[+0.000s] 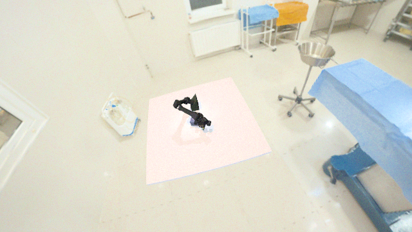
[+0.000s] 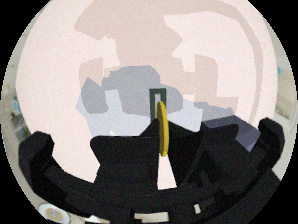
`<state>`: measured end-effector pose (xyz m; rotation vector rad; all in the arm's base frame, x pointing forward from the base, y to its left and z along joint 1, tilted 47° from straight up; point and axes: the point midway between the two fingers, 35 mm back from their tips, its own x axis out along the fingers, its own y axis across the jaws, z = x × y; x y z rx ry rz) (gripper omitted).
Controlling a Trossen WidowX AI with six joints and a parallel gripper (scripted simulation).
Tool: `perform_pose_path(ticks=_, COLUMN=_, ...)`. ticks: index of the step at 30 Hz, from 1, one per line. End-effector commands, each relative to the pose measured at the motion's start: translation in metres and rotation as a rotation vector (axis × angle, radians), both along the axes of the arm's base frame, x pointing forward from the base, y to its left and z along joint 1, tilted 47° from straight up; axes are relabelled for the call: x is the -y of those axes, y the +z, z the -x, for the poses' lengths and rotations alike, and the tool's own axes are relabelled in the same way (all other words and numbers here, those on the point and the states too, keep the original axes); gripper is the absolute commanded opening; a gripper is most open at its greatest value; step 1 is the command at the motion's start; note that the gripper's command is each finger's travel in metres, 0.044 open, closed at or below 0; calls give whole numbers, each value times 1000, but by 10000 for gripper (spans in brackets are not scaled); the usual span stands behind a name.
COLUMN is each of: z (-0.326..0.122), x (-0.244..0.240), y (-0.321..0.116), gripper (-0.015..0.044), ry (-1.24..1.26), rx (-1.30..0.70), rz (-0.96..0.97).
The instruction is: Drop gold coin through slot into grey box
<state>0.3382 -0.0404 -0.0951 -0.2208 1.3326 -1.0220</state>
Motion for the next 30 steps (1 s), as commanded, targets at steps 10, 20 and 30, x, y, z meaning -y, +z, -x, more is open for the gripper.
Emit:
perform_pose_path(ticks=10, z=-5, x=-13, y=12, gripper=0, ry=4, rx=1, rz=0)
perform_pose_path(ticks=20, z=-8, x=-31, y=28, gripper=0, ry=4, rx=1, rz=-2)
perform_pose_path(ticks=30, z=-10, x=-50, y=46, gripper=0, ry=4, rx=1, rz=-3)
